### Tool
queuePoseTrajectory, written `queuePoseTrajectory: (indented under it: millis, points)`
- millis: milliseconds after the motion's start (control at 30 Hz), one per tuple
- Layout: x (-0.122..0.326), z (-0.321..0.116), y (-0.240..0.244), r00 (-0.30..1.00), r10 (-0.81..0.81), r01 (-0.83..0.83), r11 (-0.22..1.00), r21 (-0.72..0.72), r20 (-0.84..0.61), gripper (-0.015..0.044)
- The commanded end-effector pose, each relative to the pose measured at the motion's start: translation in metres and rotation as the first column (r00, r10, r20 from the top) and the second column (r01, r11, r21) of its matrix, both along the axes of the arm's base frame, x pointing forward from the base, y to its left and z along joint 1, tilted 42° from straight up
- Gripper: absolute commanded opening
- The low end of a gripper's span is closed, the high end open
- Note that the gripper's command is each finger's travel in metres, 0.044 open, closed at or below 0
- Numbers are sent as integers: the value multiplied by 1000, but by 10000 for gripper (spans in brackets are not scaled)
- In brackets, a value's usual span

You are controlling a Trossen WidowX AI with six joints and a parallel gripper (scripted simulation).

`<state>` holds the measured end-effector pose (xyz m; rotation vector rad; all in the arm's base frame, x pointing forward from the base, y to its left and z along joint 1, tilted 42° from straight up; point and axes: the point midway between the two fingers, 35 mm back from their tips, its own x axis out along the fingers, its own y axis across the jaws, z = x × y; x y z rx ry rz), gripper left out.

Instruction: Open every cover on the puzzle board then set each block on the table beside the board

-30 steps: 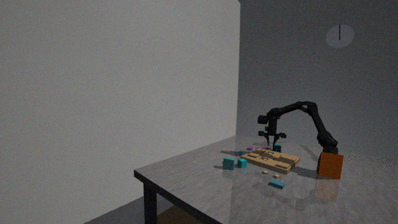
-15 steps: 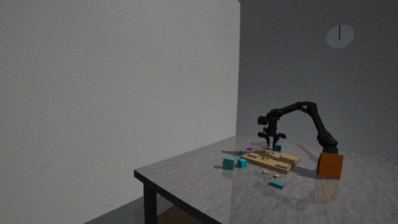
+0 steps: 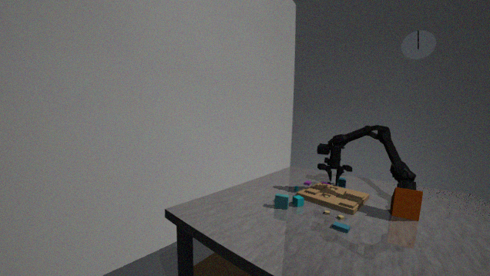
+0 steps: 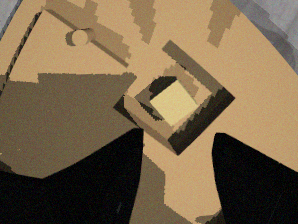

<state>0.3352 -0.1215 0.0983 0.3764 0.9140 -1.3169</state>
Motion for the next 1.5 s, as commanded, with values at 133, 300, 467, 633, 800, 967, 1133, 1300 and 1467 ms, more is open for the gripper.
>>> queuePoseTrajectory:
  millis: [133, 300, 467, 633, 800, 967, 1133, 1300, 1467]
  points:
    - [0, -2, -2, 992, -93, 93, 996, -1, 83, 144]
    - [0, -3, -3, 979, -151, 152, 988, 4, 135, 144]
    - [0, -4, -4, 960, -208, 209, 978, 11, 186, 144]
    - [0, -5, -5, 936, -263, 265, 964, 22, 235, 144]
    - [0, -6, -6, 905, -317, 320, 947, 36, 284, 144]
    - [0, -7, -8, 869, -369, 373, 926, 53, 331, 144]
    - [0, -8, -9, 827, -418, 424, 903, 72, 376, 144]
    - [0, -9, -10, 780, -465, 472, 877, 94, 419, 144]
    - [-1, -10, -11, 729, -508, 517, 848, 118, 459, 144]
